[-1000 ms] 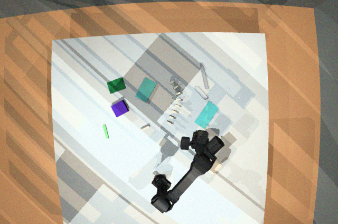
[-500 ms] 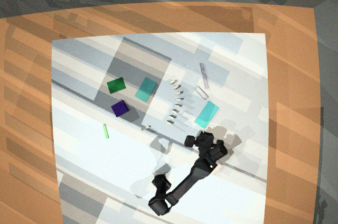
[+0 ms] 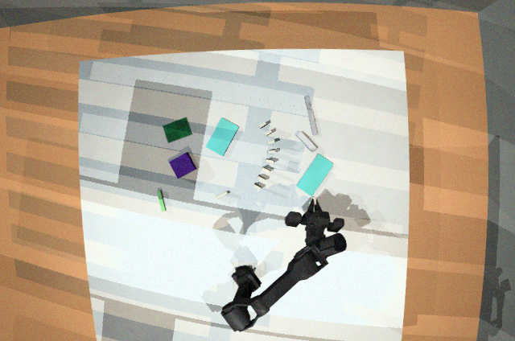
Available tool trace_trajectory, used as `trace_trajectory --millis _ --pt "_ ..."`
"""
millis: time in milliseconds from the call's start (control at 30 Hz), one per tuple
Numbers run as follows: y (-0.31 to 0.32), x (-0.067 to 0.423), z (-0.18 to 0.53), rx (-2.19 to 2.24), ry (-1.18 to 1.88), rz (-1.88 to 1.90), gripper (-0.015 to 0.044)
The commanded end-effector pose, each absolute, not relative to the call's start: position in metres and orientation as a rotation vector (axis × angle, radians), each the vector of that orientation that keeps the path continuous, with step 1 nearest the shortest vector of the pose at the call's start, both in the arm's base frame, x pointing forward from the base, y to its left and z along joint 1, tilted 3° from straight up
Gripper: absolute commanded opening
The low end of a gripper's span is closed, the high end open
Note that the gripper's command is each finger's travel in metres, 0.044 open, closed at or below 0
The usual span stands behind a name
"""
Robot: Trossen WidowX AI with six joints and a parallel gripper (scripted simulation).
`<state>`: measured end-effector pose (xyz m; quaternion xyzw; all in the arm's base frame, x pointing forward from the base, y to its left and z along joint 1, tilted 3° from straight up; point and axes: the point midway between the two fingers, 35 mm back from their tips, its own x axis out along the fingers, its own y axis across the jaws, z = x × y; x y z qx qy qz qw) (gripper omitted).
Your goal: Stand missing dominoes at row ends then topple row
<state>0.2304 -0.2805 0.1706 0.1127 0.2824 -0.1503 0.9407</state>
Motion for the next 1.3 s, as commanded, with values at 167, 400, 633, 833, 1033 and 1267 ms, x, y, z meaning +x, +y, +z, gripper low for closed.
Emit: trace_trajectory --millis 167,400,633,833,1033,1267 --pt "-0.277 0.222 0.171 0.215 0.424 -0.294 0.0026" --pt "-0.271 0.214 0.172 0.191 0.32 -0.272 0.0026" --pt "-0.261 0.204 0.174 0.151 0.224 -0.241 0.0026" --pt "-0.249 0.193 0.175 0.11 0.158 -0.214 0.0026" --pt "-0.235 0.183 0.175 0.065 0.102 -0.181 0.0026" --pt "-0.214 0.173 0.173 0.009 0.051 -0.132 0.0026"
